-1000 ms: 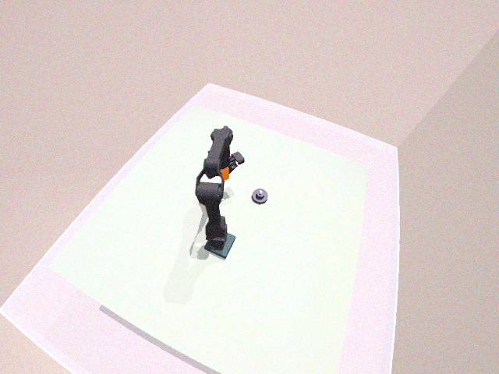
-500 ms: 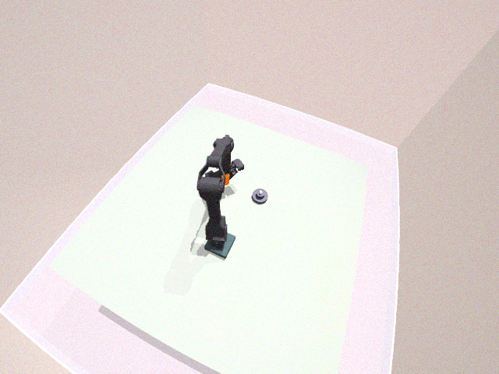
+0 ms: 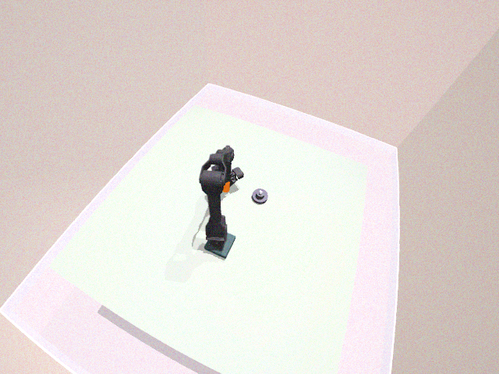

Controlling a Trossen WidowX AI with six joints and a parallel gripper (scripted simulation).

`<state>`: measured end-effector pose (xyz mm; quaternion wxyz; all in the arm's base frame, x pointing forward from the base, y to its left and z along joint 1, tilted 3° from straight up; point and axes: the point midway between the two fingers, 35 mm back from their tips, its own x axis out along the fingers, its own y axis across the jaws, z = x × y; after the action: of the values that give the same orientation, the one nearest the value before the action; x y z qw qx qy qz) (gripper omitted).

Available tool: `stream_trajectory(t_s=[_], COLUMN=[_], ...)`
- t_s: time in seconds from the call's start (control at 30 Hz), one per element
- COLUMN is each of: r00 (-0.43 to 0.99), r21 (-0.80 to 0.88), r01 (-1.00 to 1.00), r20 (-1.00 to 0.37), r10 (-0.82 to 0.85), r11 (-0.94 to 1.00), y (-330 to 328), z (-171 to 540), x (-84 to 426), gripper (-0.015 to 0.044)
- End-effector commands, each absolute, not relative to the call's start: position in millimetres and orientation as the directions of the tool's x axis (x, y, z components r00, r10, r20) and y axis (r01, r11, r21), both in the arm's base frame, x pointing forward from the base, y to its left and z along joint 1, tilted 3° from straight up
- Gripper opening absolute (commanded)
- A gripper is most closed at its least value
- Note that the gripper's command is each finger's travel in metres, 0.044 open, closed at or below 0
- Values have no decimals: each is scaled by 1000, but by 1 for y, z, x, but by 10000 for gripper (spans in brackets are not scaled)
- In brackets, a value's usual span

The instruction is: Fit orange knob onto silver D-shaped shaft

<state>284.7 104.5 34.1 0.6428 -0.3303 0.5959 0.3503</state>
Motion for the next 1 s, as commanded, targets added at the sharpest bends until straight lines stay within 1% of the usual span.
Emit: stream_trajectory(t_s=[0.0,0.07,0.37,0.9,0.97], r00=[51,51,45,45,46], r21=[-9,-9,-7,-7,-7], r01=[-843,-843,-844,-844,-844], r20=[-997,-997,-997,-997,-997], r10=[63,63,58,58,59], r11=[538,538,537,537,537], y=[105,104,104,104,104], z=[30,30,32,32,42], x=[285,284,284,284,285], gripper=[0,0,236,240,293])
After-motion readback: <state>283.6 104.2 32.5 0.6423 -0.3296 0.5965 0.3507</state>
